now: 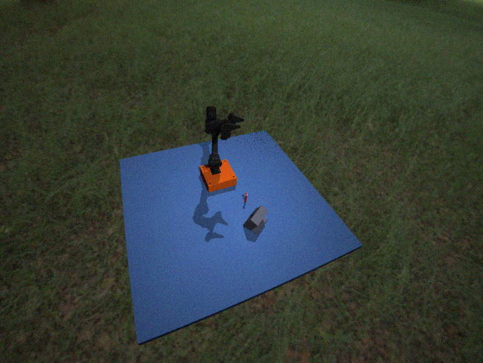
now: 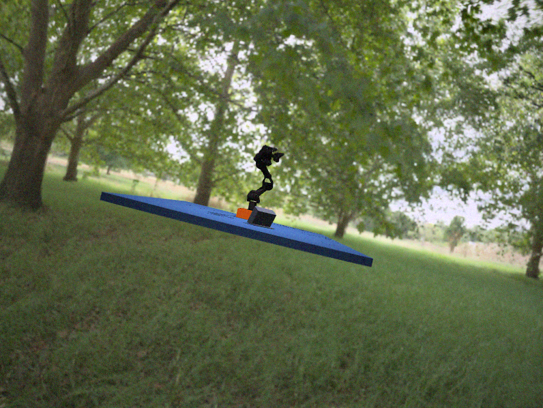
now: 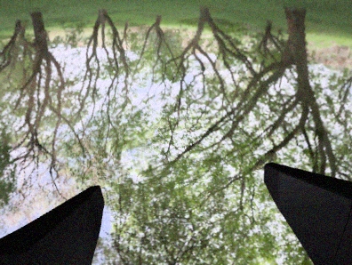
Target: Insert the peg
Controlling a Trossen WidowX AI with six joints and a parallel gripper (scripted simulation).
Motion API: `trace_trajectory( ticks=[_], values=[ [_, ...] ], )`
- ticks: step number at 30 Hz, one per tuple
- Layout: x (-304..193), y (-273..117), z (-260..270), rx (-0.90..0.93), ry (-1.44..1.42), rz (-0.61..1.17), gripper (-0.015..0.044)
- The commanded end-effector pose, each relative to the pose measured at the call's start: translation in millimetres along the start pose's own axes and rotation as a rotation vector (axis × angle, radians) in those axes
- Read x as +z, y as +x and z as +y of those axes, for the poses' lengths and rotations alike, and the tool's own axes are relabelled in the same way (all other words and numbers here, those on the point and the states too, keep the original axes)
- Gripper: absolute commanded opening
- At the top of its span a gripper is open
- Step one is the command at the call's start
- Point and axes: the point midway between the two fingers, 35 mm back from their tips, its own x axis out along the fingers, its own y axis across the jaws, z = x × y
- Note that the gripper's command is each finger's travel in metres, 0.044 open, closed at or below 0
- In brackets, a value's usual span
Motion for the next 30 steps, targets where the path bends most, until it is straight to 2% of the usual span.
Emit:
trace_trajectory(
  ticks=[1,2,30],
  values=[
    [0,0,1,0.001,0.007,0.0,0.0426],
    [0,1,2,0.004,0.028,0.001,0.044],
    [41,30,91,0.202,1.174,0.024,0.044]
  ],
)
